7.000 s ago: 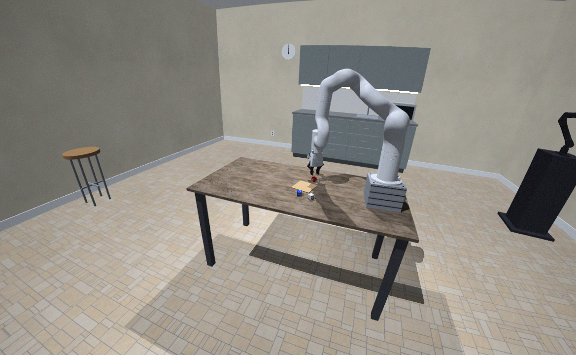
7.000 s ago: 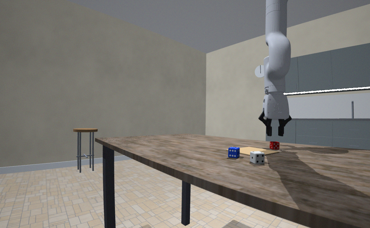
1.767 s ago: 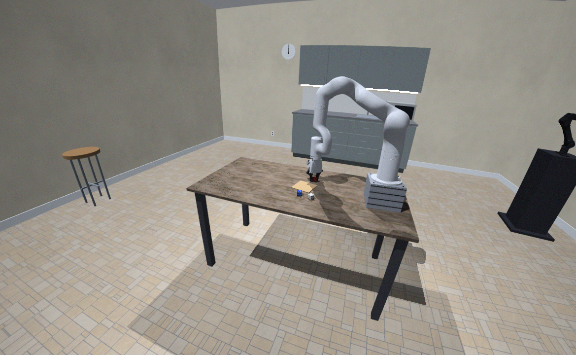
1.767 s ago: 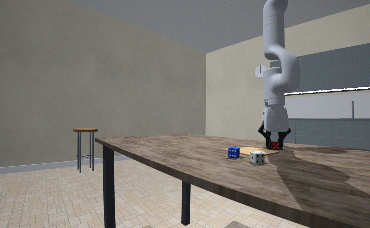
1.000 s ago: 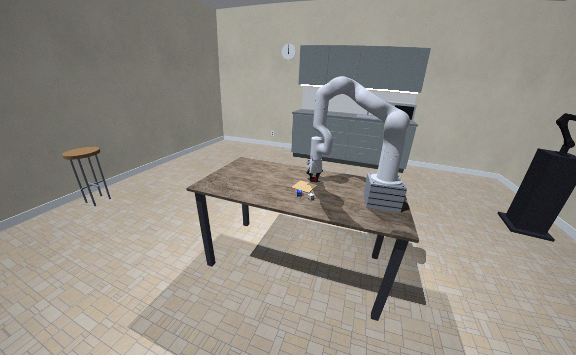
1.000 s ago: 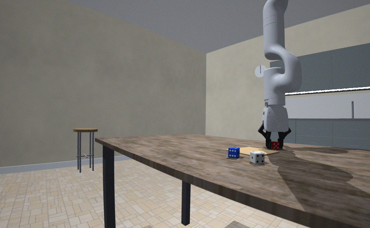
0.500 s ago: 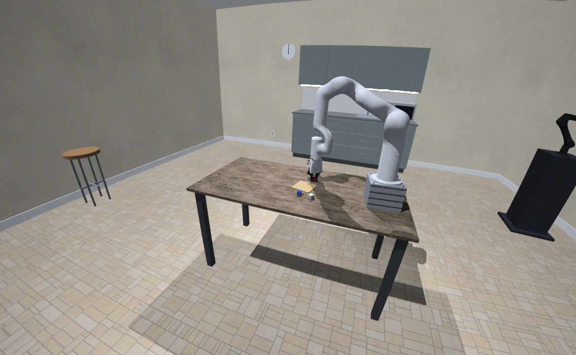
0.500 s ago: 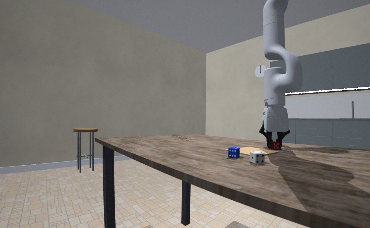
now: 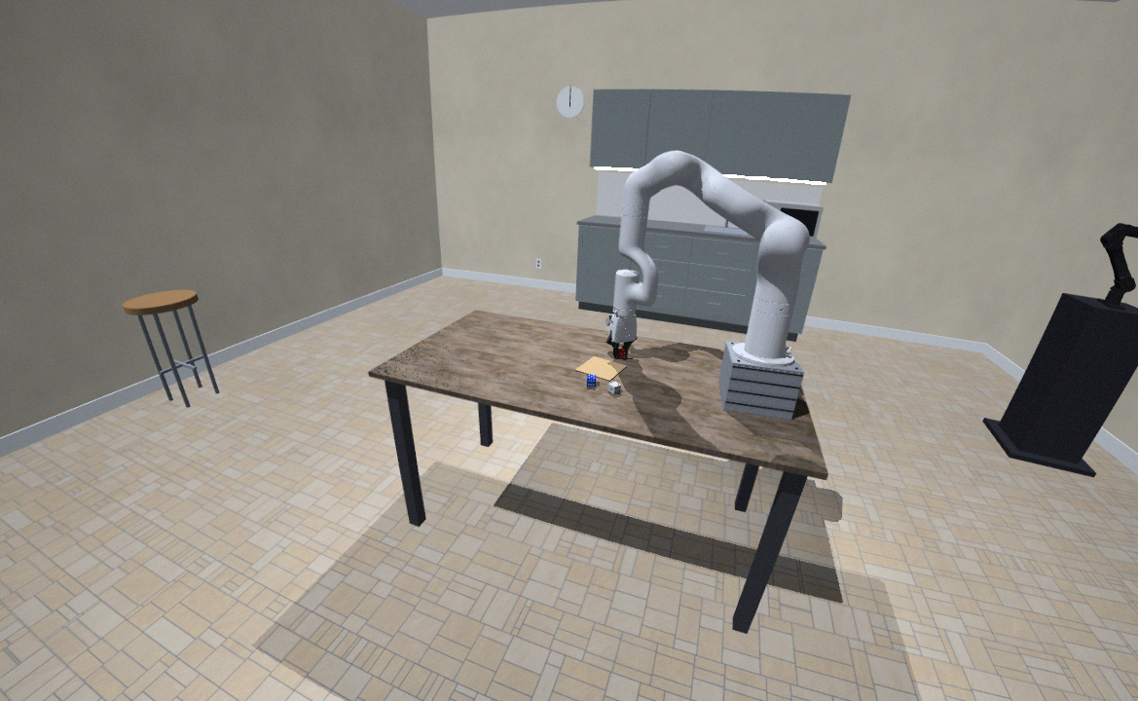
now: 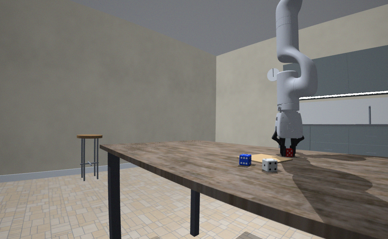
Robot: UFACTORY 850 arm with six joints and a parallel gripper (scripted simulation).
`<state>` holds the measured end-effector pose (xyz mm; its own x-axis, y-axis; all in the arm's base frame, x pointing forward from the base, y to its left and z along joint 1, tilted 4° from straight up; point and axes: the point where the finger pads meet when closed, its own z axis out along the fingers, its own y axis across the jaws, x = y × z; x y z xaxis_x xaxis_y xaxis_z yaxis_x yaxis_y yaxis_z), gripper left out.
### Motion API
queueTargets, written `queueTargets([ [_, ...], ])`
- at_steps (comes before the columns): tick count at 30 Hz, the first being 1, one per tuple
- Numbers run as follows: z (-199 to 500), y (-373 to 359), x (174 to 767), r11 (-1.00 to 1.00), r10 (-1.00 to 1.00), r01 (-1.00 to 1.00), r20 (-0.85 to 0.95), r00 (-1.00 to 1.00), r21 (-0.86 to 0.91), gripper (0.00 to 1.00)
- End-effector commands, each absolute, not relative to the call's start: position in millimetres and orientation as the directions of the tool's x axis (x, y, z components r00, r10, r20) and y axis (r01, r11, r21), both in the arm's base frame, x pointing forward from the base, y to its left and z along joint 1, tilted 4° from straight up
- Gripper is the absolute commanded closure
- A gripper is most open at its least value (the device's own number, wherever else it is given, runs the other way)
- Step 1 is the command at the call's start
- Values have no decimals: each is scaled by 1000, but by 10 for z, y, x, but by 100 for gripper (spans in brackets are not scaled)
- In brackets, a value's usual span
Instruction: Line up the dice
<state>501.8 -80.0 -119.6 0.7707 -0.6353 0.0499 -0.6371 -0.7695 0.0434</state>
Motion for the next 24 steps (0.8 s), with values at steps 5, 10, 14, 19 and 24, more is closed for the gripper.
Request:
queueTargets([
  [5,-1191,-801,5025,-770,-635,-637,53,771,42,73],
  [10,-1188,-801,5025,-770,-635,-637,53,771,42,73],
  [14,-1169,-800,5025,-770,-635,-637,53,771,42,73],
  [19,-1113,-796,5024,-770,-635,-637,53,771,42,73],
  [24,-1061,-793,5024,-770,-635,-637,53,771,42,73],
])
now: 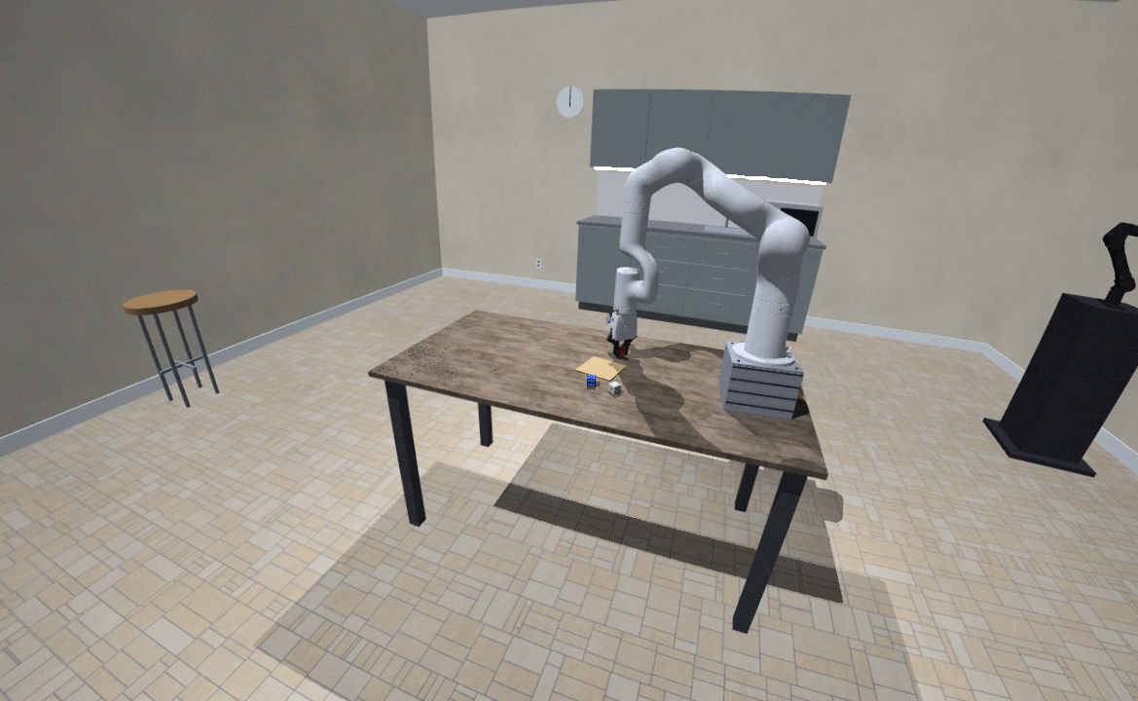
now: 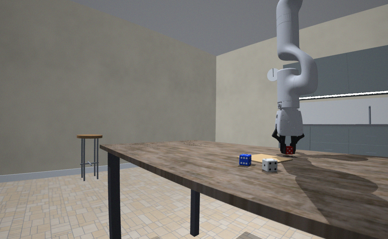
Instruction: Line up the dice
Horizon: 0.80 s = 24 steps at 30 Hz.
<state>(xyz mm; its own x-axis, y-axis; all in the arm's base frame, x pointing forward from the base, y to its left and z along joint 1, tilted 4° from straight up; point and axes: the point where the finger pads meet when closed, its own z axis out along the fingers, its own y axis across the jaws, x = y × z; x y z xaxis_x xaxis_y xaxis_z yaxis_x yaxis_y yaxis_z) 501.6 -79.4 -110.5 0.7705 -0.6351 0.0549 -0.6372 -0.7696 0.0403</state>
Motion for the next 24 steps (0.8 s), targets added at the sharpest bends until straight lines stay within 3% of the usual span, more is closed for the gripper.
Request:
queueTargets([
  [1,-1041,-791,5023,-770,-635,-637,53,771,42,73],
  [24,-377,-748,5014,-770,-635,-637,53,771,42,73],
])
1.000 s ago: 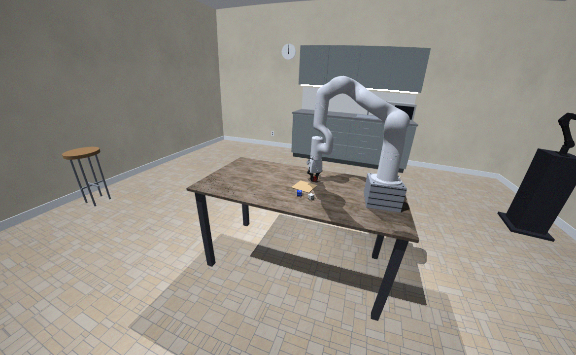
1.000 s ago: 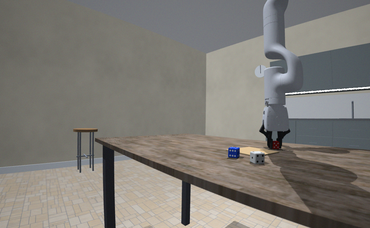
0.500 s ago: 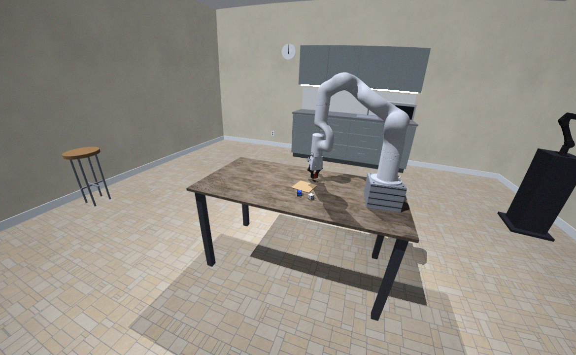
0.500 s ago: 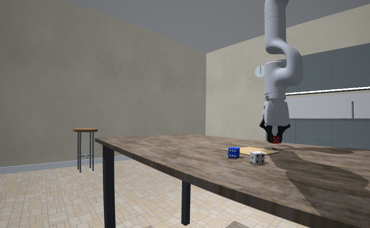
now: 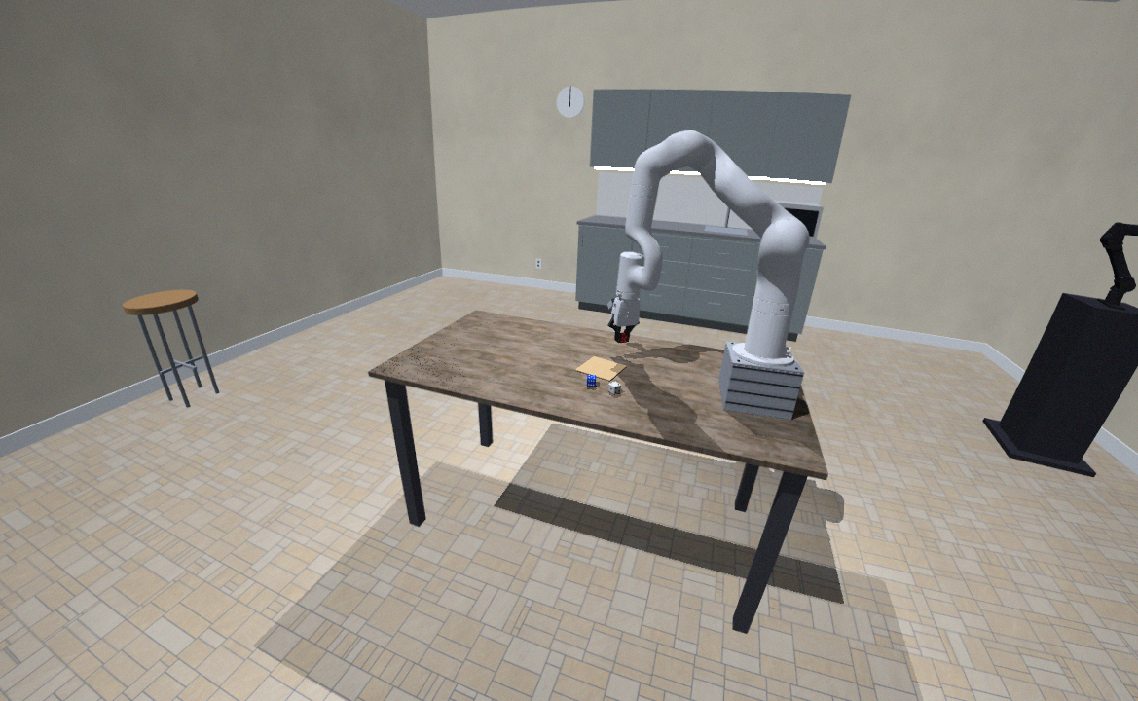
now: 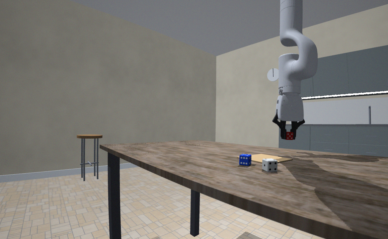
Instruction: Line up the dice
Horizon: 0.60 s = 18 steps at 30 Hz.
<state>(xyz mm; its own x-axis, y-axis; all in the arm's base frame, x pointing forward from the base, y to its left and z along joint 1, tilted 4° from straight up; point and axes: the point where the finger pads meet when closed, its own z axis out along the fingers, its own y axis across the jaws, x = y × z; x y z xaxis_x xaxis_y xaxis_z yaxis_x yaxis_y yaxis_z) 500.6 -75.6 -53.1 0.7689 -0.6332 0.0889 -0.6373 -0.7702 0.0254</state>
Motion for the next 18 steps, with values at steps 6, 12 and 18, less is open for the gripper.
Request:
queueTargets([
  [6,-225,-737,5012,-770,-635,-637,53,771,42,73],
  [12,-195,-735,5011,-770,-635,-637,53,771,42,73],
  [18,-194,-735,5011,-770,-635,-637,53,771,42,73],
])
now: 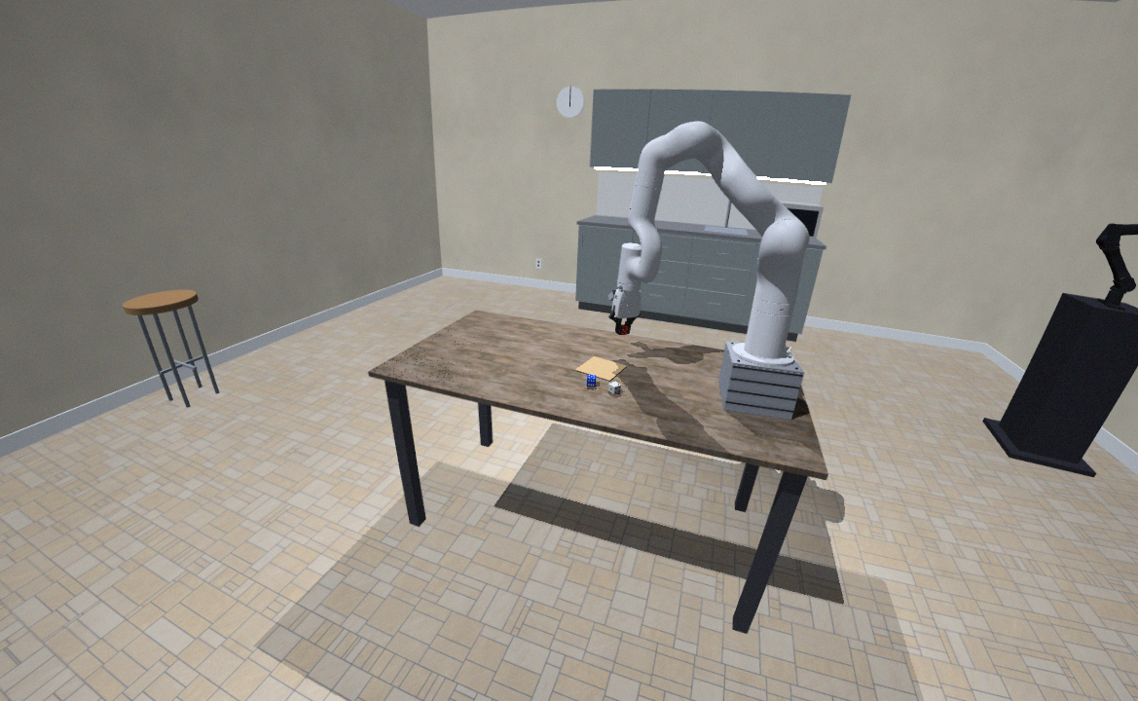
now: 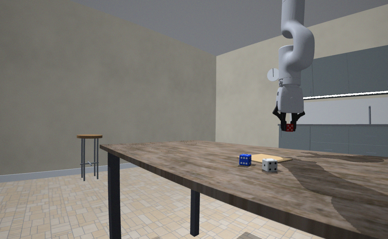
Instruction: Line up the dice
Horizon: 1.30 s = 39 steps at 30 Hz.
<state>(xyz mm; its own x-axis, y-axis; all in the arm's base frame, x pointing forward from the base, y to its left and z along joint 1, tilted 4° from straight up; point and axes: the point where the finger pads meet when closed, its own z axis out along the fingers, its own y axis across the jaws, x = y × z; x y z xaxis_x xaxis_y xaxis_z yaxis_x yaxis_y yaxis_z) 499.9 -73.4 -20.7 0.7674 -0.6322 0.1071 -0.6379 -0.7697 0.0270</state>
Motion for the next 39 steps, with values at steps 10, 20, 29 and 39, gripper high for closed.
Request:
queueTargets([
  [10,-196,-601,5008,-717,-694,-696,55,718,37,73],
  [20,-207,-26,4952,-438,-897,-899,63,438,16,73],
  [29,-214,336,4881,-228,-972,-974,65,227,2,73],
  [39,-217,520,4833,-113,-992,-994,65,112,-5,73],
])
